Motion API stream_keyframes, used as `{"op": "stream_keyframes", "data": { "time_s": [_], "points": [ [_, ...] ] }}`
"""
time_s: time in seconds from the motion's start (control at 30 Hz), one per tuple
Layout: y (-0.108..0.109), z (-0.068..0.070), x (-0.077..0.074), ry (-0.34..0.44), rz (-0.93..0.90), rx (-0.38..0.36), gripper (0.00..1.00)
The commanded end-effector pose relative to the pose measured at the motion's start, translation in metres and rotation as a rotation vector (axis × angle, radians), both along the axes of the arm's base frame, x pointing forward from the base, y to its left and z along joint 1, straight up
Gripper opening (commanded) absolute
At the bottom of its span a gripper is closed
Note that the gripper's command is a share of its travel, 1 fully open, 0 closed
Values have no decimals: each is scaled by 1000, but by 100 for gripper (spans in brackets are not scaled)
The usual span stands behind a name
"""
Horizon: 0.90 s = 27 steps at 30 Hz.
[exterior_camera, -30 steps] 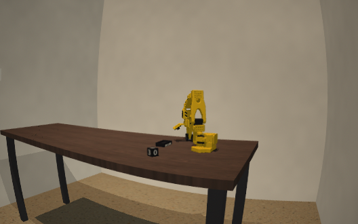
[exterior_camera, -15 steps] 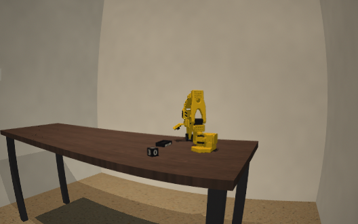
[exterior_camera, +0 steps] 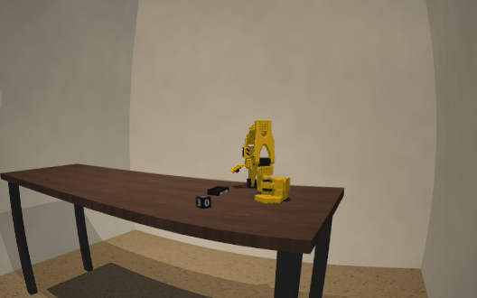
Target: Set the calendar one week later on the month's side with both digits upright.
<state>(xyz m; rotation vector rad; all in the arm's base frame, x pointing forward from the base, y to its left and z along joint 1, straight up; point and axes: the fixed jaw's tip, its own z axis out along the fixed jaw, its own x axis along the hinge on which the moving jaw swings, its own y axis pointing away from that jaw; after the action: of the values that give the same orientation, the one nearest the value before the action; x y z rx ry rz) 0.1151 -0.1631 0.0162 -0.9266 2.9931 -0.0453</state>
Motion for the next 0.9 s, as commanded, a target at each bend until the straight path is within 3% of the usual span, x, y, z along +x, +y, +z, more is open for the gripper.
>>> {"op": "stream_keyframes", "data": {
  "time_s": [0.0, 0.3, 0.67, 0.87],
  "points": [
    [-3, 2, 0, -12, -11, -14, 27],
    [-3, 2, 0, -12, -11, -14, 35],
    [-3, 2, 0, -12, -11, -14, 36],
    [-4, 11, 1, -12, -11, -14, 36]
  ]
}}
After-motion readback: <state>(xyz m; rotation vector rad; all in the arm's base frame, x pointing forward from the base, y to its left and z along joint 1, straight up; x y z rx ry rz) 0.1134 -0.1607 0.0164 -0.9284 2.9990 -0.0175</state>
